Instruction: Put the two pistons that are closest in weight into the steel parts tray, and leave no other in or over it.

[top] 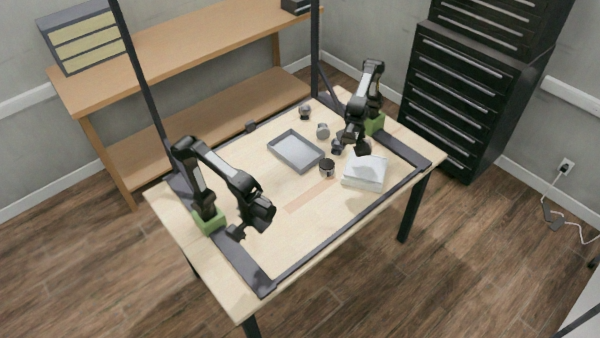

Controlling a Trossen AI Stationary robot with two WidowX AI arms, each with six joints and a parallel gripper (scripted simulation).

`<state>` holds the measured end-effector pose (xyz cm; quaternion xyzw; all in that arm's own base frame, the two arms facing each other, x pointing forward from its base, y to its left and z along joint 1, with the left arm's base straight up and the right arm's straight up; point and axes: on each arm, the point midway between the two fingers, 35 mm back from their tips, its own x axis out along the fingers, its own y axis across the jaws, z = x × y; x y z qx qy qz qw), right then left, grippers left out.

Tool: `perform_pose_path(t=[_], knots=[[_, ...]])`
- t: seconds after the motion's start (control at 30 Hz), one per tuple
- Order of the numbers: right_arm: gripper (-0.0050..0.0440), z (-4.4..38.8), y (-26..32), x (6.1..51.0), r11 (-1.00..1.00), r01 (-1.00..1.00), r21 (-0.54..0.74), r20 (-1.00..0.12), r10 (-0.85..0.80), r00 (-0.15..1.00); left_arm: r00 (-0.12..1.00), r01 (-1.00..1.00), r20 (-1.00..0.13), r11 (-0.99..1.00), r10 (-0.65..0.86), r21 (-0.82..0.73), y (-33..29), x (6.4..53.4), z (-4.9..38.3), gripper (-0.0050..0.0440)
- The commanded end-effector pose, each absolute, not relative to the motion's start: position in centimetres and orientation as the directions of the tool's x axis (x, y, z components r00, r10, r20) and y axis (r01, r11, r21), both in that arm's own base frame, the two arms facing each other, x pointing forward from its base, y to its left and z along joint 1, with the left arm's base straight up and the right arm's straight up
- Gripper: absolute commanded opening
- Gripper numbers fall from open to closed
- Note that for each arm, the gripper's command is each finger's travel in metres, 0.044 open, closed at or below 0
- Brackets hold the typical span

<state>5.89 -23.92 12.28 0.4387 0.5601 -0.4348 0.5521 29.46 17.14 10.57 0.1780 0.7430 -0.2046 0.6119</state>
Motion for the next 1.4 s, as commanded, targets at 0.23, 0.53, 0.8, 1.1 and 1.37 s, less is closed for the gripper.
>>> perform_pose_path(t=[0.23,0.53,0.8,1.1,1.37], knots=[[0.0400,13.1,-24.4,6.1,0.243,0.970,0.000,-1.000,-0.020,0.005,-0.189,0.742,-0.979,0.663,0.074,-0.093,17.3,30.0,11.8,0.0158],[0.0400,13.1,-24.4,6.1,0.243,0.970,0.000,-1.000,-0.020,0.005,-0.198,0.791,-0.977,0.602,0.085,-0.108,17.3,29.5,11.2,0.0158],[0.0400,13.1,-24.4,6.1,0.243,0.970,0.000,-1.000,-0.020,0.005,-0.195,0.790,-0.977,0.604,0.085,-0.105,17.4,29.2,10.0,0.0158],[0.0400,13.1,-24.4,6.1,0.243,0.970,0.000,-1.000,-0.020,0.005,-0.202,0.789,-0.976,0.603,0.082,-0.113,17.5,29.0,8.6,0.0158],[0.0400,13.1,-24.4,6.1,0.243,0.970,0.000,-1.000,-0.020,0.005,-0.211,0.788,-0.974,0.603,0.078,-0.122,17.6,28.7,7.0,0.0158]])
